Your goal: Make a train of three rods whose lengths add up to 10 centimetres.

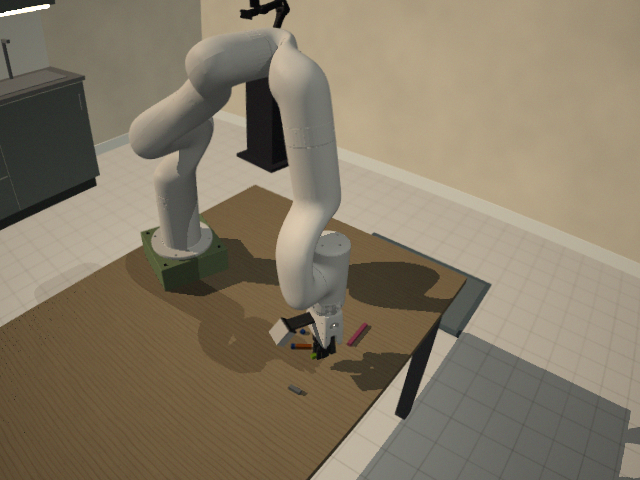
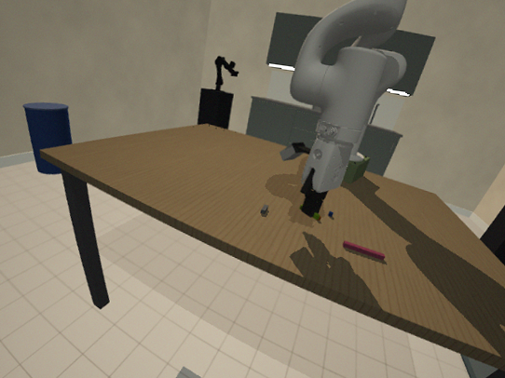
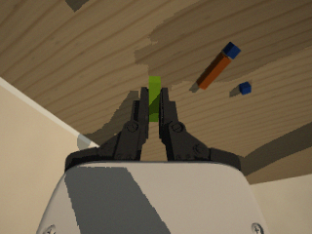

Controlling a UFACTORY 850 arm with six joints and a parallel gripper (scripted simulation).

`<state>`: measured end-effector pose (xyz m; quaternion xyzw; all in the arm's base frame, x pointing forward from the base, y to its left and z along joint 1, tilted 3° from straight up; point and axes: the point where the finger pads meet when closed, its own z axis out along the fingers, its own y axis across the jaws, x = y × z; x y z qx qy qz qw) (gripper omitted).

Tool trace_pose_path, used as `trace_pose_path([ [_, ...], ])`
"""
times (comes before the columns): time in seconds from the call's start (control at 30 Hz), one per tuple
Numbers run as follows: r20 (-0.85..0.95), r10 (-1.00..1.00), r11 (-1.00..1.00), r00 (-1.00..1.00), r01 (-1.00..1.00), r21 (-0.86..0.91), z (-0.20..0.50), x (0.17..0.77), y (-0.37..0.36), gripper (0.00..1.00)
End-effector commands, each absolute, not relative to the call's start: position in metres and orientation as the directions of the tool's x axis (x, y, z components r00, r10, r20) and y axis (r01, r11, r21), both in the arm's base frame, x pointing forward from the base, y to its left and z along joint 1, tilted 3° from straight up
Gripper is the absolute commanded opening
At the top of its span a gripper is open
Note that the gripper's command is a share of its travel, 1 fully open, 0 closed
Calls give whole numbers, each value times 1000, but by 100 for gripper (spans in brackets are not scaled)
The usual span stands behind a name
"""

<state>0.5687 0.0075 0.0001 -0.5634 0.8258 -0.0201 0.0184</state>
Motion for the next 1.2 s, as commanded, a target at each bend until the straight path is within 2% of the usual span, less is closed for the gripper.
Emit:
trace_pose_path([
  [0.0, -9, -931, 364, -364, -930, -56, 32, 568, 8, 4],
  [0.3, -9, -931, 364, -364, -930, -56, 66, 566, 8, 4],
  [0.7, -9, -930, 366, -367, -929, -56, 67, 566, 8, 4],
  [1.03, -29, -739, 674, -673, -737, -48, 66, 541, 42, 4],
  [1.17, -33, -687, 727, -726, -686, -45, 66, 536, 49, 4],
])
